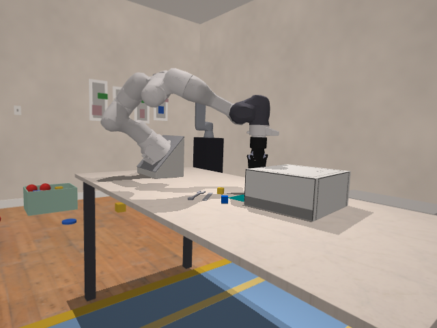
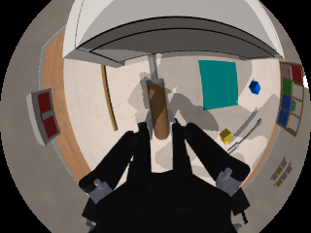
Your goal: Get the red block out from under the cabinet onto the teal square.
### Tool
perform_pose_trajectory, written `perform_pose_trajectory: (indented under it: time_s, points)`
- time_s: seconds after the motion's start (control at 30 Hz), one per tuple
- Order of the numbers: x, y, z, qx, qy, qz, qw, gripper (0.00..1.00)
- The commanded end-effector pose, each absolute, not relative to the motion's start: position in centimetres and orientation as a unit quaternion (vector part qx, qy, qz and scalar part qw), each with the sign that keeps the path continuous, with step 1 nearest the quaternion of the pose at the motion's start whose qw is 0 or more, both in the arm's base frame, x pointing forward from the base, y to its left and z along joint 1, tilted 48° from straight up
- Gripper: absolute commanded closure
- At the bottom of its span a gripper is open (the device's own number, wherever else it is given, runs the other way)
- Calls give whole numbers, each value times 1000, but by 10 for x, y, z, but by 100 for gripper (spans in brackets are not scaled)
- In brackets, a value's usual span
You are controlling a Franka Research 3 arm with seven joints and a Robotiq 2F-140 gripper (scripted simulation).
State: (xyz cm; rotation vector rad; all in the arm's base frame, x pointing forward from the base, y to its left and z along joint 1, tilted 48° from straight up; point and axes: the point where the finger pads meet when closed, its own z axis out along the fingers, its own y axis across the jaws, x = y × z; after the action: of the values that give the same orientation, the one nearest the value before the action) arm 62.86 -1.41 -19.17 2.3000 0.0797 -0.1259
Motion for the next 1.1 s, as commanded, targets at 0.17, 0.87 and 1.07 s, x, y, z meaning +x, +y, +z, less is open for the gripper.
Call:
perform_pose_trajectory:
  time_s: [0.17, 0.87, 1.07]
  points:
    - [630, -11, -192, 912, 38, -51, 405, 100]
    - [630, -15, -187, 912, 38, -51, 405, 100]
    - [631, -21, -181, 912, 40, -52, 405, 100]
